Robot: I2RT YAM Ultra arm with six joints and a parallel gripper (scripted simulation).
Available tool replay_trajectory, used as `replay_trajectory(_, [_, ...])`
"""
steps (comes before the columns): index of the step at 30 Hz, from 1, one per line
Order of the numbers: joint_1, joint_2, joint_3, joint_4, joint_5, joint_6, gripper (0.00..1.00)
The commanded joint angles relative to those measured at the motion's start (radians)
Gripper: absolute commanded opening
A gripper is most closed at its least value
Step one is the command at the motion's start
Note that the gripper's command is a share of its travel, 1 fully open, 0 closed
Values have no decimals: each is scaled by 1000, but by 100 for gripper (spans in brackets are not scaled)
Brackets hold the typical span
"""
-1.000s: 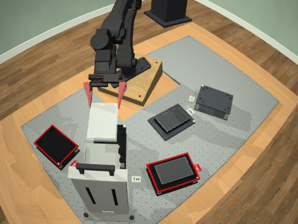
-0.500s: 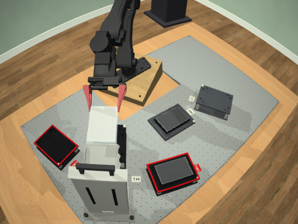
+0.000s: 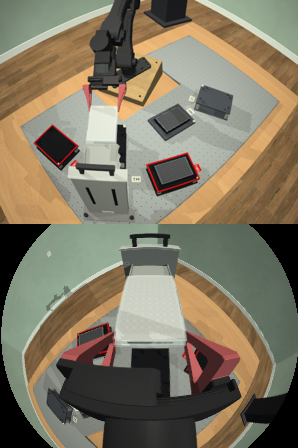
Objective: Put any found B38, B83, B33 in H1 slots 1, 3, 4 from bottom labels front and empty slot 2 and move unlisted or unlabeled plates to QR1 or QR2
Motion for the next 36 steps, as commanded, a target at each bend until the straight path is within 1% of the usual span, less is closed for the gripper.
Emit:
replay_trajectory(1, [0, -3, 4, 8, -1, 1, 86])
replay_trajectory(17, [0, -3, 3, 9, -1, 1, 86])
replay_trajectory(36, [11, 43, 16, 42, 9, 4, 86])
